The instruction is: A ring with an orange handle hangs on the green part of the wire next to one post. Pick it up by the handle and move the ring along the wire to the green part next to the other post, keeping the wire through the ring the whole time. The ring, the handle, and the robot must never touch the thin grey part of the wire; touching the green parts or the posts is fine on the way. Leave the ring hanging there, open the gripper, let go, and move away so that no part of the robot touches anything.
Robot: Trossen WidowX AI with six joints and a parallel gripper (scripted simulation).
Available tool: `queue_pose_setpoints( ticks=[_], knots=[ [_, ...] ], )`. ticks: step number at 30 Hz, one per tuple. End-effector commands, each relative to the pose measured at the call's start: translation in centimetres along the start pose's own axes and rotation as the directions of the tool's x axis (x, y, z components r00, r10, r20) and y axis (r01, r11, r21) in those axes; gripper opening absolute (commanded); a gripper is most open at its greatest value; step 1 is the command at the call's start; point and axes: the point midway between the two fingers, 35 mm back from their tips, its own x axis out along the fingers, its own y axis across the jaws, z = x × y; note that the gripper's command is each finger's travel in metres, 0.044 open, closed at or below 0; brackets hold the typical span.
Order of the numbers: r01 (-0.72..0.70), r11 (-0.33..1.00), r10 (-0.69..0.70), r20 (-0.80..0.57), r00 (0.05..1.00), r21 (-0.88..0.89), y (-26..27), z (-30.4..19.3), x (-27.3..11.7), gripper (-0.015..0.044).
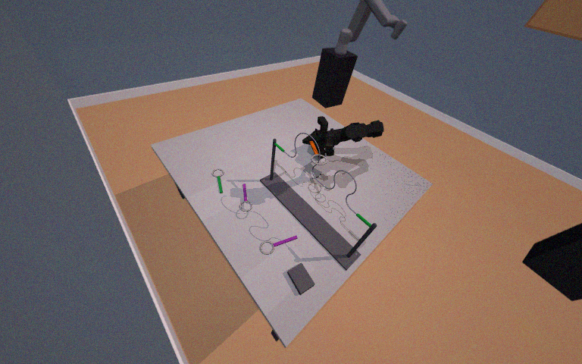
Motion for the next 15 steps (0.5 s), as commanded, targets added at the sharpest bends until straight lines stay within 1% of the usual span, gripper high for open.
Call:
queue_pose_setpoints(
  ticks=[1,15],
  knots=[
    [-0.026,0.998,0.026,0.007,1.0,0.053,0.12,0.06,-0.02,-0.015],
    [-0.123,0.968,0.117,0.041,0.992,0.218,0.93,0.14,0.05,-0.015]
  ],
)
